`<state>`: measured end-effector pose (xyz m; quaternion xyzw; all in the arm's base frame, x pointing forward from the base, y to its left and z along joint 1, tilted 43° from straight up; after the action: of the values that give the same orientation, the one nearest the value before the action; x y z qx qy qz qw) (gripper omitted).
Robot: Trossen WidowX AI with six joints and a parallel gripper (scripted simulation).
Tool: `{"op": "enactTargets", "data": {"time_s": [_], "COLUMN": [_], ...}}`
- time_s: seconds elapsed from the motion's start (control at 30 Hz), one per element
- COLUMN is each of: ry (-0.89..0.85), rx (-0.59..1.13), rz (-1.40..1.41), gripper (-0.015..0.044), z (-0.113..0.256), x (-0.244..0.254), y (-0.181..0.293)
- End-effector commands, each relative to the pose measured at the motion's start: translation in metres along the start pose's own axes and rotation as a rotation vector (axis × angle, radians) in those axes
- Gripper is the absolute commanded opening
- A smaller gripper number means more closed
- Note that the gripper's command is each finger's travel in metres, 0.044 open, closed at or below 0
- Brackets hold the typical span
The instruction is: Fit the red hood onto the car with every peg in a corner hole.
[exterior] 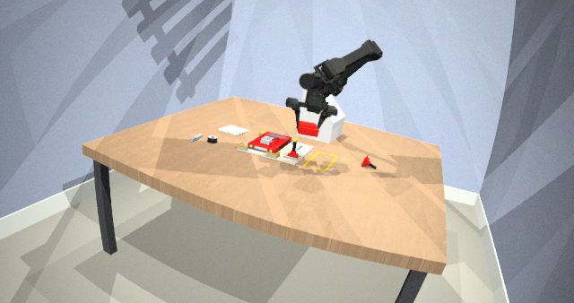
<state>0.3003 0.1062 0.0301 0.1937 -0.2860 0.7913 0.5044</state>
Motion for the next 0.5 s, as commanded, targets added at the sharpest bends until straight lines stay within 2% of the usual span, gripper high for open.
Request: {"op": "enactTargets", "data": {"time_s": [0.0, 0.47], "ry": [0.007, -0.006], "rx": [0.003, 0.02], "rz": [-0.063, -0.234], "gripper": [0.0, 0.0], "z": [0.0, -0.002], "x": [-0.025, -0.095], "y": [-0.001, 0.013]}}
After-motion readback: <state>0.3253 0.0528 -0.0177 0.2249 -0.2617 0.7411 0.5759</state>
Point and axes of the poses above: the point midway between the two fingers, 35 mm back from their tips, its own z axis back along the fingers, its own x axis across the jaws, y = z × x, the point moved 1 cm from there along z, back along the fingers, and after that the axes turned 7 degrees about -z, right-handed, at the moved point
